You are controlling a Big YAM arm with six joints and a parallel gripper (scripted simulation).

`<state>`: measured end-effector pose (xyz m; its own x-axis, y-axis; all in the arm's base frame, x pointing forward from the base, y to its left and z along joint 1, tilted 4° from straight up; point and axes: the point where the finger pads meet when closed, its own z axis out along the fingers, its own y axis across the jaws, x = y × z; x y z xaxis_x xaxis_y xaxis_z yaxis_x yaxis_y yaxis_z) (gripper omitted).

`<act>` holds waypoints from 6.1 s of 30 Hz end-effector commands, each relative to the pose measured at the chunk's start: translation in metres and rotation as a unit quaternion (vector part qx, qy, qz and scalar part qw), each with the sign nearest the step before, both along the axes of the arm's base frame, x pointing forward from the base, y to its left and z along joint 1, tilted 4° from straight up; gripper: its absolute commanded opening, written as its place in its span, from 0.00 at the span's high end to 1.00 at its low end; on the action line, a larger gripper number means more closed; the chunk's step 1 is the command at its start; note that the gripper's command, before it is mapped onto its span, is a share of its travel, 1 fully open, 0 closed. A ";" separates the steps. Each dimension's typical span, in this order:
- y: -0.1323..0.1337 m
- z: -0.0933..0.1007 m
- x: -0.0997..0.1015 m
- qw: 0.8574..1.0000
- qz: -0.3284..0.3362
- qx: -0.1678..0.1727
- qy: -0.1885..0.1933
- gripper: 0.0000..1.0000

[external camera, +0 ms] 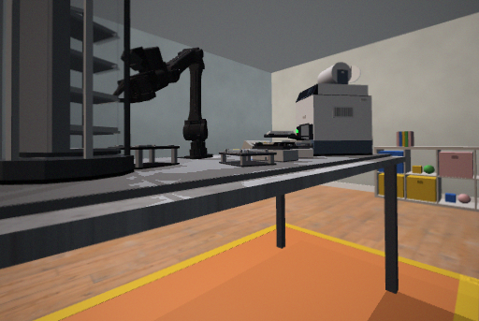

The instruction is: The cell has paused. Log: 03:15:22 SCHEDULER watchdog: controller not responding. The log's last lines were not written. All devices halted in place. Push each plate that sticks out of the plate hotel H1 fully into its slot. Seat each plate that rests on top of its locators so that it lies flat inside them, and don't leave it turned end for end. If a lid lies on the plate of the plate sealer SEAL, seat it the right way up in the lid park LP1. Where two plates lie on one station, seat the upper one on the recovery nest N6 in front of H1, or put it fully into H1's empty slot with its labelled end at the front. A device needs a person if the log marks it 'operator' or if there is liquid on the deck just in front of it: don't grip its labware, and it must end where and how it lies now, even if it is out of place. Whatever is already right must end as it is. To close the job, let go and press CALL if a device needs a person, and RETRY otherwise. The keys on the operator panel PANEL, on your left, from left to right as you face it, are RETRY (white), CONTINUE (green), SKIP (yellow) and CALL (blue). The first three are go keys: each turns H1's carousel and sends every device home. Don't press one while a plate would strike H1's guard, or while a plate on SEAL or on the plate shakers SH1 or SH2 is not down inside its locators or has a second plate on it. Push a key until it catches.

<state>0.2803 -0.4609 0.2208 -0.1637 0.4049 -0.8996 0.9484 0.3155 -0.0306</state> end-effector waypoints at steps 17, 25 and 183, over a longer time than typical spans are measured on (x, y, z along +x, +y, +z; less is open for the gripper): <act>0.031 0.001 -0.005 1.000 0.002 0.001 -0.004 1.00; 0.043 0.000 -0.010 1.000 0.002 0.001 -0.005 1.00; 0.143 0.151 0.002 0.985 0.090 0.115 0.094 1.00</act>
